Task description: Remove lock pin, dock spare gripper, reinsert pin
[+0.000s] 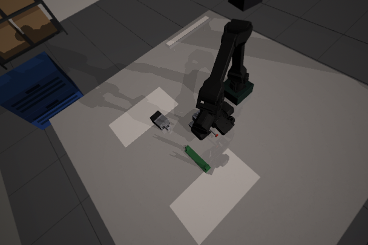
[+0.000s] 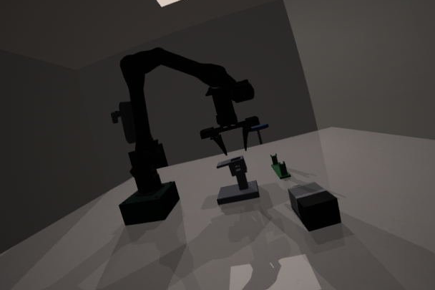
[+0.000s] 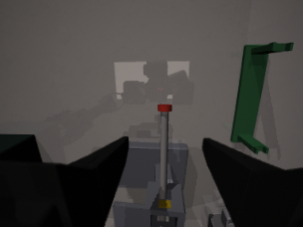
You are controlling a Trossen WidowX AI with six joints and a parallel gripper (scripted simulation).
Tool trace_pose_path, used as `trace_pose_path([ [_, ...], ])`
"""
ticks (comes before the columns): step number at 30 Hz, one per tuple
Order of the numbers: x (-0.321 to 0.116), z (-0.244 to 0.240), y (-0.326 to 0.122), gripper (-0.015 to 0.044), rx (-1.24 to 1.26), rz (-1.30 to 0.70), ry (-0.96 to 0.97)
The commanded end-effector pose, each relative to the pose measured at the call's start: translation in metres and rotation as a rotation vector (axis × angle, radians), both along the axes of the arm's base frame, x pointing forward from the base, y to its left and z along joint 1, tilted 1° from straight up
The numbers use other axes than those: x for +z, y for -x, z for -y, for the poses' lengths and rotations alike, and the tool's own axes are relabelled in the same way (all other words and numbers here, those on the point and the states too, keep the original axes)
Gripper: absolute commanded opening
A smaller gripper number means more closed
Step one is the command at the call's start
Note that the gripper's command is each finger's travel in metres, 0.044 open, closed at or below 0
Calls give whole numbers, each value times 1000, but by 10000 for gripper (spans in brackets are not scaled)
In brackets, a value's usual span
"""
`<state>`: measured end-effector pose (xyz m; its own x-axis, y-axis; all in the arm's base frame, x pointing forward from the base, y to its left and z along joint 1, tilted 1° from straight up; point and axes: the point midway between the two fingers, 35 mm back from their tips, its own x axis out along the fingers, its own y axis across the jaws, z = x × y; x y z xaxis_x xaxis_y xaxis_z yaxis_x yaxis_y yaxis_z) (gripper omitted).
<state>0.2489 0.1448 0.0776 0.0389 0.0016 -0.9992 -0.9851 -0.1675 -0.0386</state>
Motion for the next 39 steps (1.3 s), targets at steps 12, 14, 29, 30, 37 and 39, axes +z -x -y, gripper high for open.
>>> trace_pose_path([
  [12,-27,0,-3,300,5,0,6],
  [14,-30,0,-3,300,5,0,6],
  [29,-55,1,-3,300,5,0,6],
  [30,-56,1,-3,300,5,0,6],
  [37,-57,1,-3,247,5,0,6],
  [39,-57,1,-3,195,5,0,6],
])
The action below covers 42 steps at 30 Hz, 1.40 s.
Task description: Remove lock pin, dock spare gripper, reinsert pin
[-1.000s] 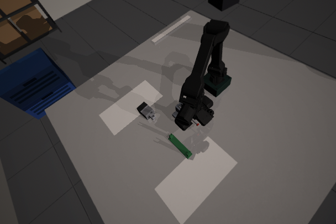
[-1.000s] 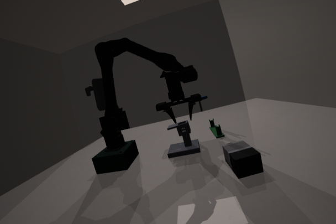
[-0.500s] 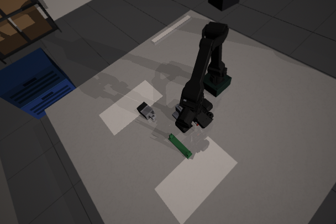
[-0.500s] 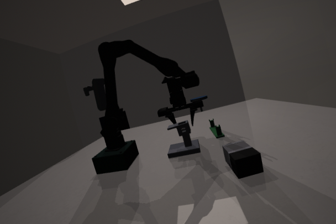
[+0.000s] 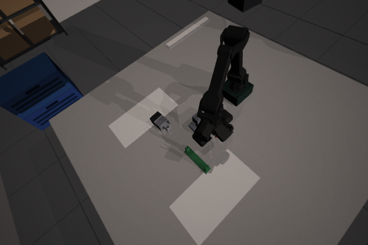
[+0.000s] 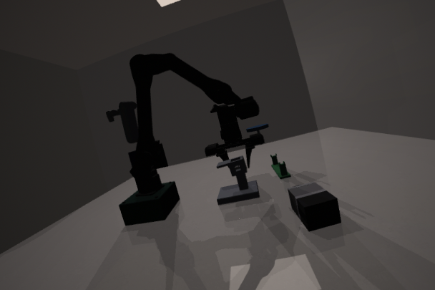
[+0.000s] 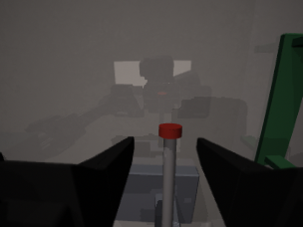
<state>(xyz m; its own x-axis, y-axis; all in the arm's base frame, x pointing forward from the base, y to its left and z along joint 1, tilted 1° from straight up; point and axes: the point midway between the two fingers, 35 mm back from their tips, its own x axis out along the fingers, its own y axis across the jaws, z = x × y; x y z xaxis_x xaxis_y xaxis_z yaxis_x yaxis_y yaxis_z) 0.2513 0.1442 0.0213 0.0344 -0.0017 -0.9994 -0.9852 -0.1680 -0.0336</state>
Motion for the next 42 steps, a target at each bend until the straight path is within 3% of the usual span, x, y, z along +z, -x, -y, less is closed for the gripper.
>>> trace_pose_path([
  [1,-1,1,-1,169,5,4,3],
  [8,-1,1,-1,0,5,4,3],
  [42,9,-12,-1,0,-12,-26,-147],
])
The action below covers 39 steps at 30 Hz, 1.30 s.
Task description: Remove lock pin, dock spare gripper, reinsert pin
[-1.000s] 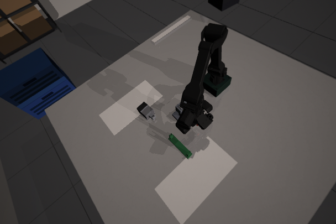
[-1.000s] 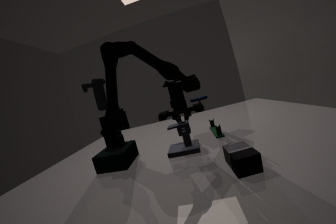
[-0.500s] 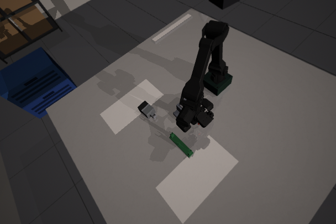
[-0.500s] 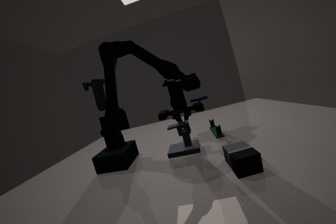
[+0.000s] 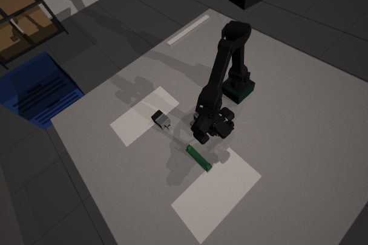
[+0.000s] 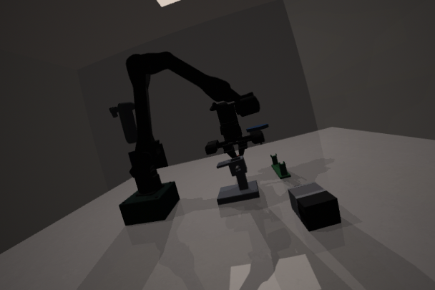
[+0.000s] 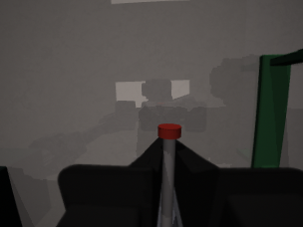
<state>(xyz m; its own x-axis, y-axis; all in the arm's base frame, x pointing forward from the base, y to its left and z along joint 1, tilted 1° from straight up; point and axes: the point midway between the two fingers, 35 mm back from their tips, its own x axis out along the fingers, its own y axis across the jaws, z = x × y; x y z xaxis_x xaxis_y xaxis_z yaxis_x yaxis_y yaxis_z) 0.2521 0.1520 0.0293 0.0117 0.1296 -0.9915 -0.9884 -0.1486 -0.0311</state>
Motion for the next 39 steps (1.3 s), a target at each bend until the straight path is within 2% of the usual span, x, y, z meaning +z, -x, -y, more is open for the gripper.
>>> trace_pose_path([
  [1,2,-5,0,0,3,-2,-16],
  [39,5,-28,3,0,8,-1,-14],
])
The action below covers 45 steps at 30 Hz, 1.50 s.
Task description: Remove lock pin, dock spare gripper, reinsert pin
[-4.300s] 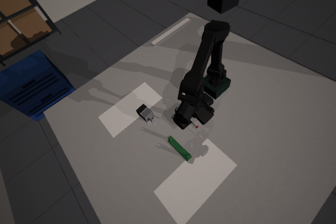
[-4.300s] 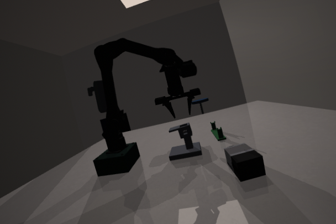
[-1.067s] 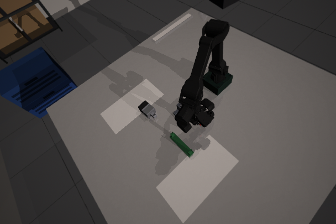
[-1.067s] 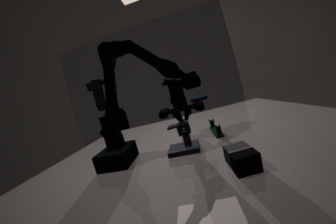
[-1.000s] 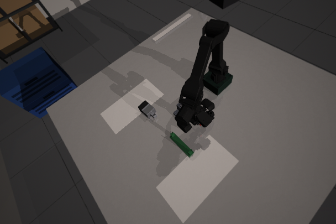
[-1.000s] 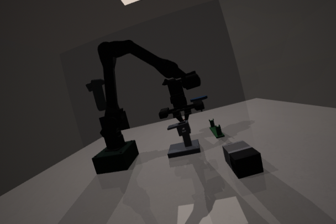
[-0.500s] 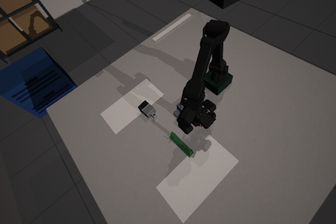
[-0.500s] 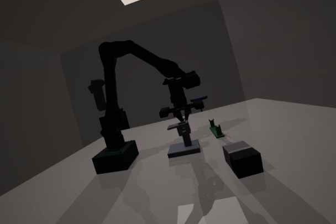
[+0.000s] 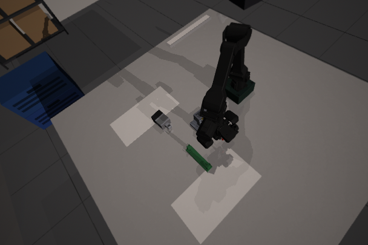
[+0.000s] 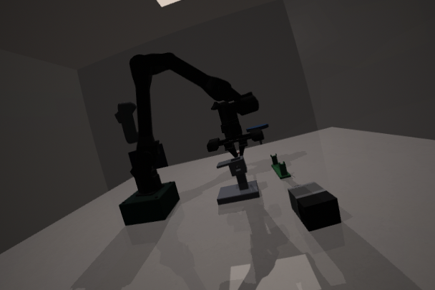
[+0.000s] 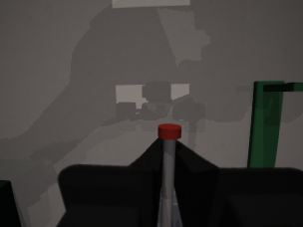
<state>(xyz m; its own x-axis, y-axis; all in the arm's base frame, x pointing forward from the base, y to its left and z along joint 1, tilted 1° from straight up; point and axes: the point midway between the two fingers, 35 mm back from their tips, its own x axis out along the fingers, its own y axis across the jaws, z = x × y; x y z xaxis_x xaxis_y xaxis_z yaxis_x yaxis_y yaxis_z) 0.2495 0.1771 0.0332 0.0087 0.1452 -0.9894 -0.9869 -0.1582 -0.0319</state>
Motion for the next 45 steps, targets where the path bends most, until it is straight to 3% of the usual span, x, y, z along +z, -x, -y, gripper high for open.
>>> trace_pose_path([
  [1,1,-4,0,0,-2,1,2],
  [45,6,-35,5,0,-2,-23,12],
])
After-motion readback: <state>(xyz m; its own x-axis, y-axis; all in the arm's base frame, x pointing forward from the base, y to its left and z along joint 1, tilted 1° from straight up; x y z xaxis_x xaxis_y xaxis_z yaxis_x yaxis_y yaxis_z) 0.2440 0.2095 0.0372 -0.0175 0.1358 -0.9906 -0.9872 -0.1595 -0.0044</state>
